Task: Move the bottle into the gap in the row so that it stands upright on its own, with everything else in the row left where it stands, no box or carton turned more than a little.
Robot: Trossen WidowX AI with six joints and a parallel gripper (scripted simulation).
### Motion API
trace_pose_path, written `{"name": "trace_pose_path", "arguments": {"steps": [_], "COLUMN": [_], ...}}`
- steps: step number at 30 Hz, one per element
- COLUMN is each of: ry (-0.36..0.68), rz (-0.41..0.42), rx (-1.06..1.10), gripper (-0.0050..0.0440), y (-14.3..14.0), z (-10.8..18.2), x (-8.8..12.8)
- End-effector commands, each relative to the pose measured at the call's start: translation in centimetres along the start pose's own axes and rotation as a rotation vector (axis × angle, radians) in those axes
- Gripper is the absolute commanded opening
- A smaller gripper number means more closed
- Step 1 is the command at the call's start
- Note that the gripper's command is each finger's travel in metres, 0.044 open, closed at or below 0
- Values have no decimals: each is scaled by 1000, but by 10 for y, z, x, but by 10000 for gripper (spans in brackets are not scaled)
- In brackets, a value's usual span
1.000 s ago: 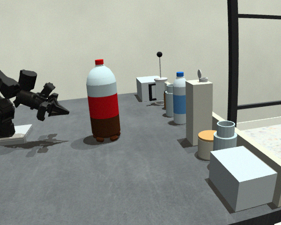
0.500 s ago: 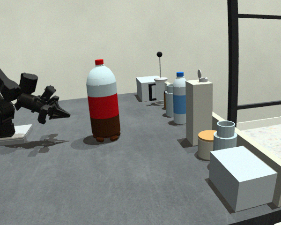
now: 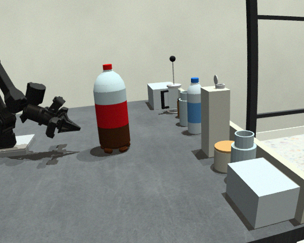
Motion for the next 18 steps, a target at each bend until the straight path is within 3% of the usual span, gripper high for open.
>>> {"name": "trace_pose_path", "arguments": {"steps": [1, 18], "ry": [-8, -8], "rz": [2, 1], "rx": [-3, -3], "gripper": [-50, -50], "y": [-1, 2], "z": [-1, 12], "x": [-7, -29]}}
Point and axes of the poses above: the point midway between the two fingers, 35 mm back from their tips, its own x axis back along the fingers, its own y axis across the jaws, z = x × y, the point moved 1 cm from there along x, back along the fingers, and after that the axes turned 6 degrees about x, right-handed, at the moved point
